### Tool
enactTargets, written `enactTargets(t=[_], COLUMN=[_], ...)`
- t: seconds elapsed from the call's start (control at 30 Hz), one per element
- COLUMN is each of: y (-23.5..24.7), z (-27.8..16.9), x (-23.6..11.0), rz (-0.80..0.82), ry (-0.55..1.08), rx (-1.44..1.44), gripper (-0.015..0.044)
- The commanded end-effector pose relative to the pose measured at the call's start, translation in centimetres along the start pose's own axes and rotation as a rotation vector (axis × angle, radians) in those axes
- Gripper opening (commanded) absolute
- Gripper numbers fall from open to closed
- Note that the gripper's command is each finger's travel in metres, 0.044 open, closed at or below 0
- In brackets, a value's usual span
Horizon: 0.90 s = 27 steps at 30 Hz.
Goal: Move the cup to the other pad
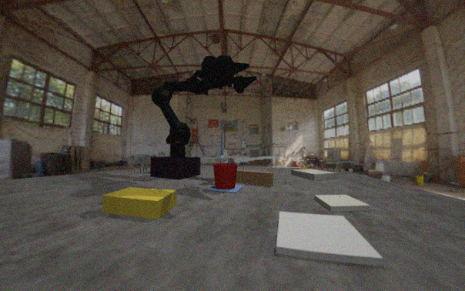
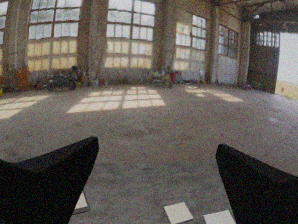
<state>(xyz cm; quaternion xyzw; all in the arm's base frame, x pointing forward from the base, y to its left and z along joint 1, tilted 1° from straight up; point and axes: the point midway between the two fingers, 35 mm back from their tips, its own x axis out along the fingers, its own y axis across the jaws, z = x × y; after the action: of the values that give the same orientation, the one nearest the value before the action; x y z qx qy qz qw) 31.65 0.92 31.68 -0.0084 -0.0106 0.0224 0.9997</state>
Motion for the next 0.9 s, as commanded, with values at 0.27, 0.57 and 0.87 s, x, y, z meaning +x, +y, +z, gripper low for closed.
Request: enactTargets(t=[0.27, 0.57, 0.87], y=[-1.6, -3.8, -4.6], z=[-10.9, -24.0, -26.0], x=[2.2, -3.4, -6.8], rz=[0.042, 0.640, 0.916], ry=[0.503, 1.224, 1.352], rx=[-0.322, -0.857, -0.926], gripper=[0.0164, 0.0148, 0.0148])
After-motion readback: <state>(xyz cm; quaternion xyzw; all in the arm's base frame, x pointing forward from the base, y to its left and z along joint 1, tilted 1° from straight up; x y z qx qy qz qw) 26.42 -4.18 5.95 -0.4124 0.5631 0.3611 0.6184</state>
